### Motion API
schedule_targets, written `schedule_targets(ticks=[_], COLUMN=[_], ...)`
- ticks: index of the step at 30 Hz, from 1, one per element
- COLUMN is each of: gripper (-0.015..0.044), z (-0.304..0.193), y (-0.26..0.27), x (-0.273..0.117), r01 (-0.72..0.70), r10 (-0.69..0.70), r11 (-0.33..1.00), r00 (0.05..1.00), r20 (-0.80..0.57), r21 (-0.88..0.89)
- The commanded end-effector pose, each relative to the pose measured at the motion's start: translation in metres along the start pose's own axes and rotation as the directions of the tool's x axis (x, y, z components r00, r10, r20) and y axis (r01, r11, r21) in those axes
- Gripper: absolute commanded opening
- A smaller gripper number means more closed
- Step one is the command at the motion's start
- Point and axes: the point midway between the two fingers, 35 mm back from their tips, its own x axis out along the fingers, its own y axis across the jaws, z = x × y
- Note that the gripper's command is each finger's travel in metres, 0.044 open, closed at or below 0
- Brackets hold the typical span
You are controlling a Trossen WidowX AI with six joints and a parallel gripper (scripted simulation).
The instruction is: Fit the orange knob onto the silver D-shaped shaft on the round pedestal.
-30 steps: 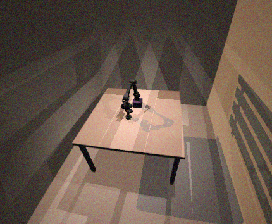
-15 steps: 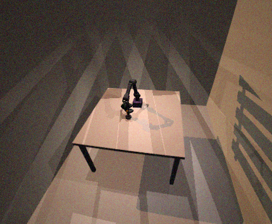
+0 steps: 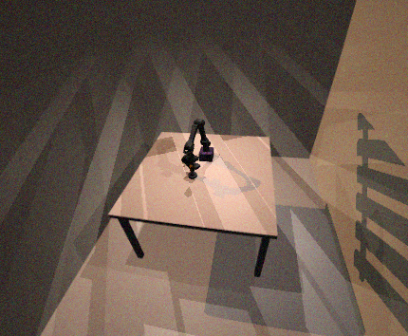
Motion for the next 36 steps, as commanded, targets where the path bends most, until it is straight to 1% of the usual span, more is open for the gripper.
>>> schedule_targets(ticks=[1, 3, 5, 36], gripper=[0.0000, 0.0000, 0.0000, 0.0000], z=[-0.0031, -0.0047, -0.0063, -0.0025], y=[-0.0006, -0.0011, -0.0017, -0.0005], x=[-0.0029, -0.0031, -0.0027, 0.0019], r01=[-0.002, -0.002, -0.003, -0.003], r10=[0.001, 0.001, 0.001, 0.001], r11=[0.997, 0.988, 0.980, 0.980], r00=[1.000, 1.000, 1.000, 1.000], r20=[-0.006, -0.007, -0.007, -0.006], r21=[-0.075, -0.157, -0.197, -0.197])
